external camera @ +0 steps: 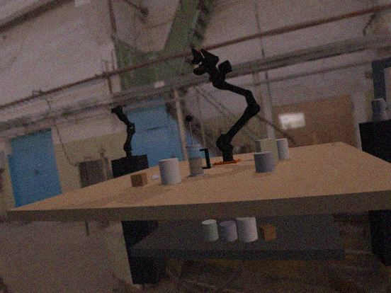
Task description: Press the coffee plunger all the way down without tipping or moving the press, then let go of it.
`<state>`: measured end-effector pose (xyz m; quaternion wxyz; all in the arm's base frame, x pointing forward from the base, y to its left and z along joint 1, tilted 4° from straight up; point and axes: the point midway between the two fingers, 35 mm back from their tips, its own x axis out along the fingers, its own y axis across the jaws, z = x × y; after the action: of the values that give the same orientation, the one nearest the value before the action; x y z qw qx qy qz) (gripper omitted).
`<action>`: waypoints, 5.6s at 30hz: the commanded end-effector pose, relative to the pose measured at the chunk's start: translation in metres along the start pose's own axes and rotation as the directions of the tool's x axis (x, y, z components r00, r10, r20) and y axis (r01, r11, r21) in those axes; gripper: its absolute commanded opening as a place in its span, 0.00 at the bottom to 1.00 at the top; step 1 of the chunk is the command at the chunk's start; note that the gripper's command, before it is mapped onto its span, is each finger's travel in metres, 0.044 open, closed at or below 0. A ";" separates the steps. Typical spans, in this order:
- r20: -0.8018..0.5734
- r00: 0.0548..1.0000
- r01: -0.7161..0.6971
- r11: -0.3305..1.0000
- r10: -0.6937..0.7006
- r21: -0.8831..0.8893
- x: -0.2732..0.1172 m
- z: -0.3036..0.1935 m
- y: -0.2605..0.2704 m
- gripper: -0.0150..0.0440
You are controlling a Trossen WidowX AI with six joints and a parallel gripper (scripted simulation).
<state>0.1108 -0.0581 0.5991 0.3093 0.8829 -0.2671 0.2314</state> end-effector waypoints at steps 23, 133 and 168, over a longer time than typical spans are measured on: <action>0.283 0.959 -0.244 -0.588 -0.028 0.771 0.067 0.156 0.010 1.00; 0.747 0.383 -0.098 -0.828 -0.544 -0.553 -0.015 0.345 -0.269 0.45; 0.746 0.384 -0.098 -0.828 -0.544 -0.552 -0.044 0.388 -0.294 0.45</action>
<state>0.3576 -0.1088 0.2159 0.9601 0.0286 0.2331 -0.1515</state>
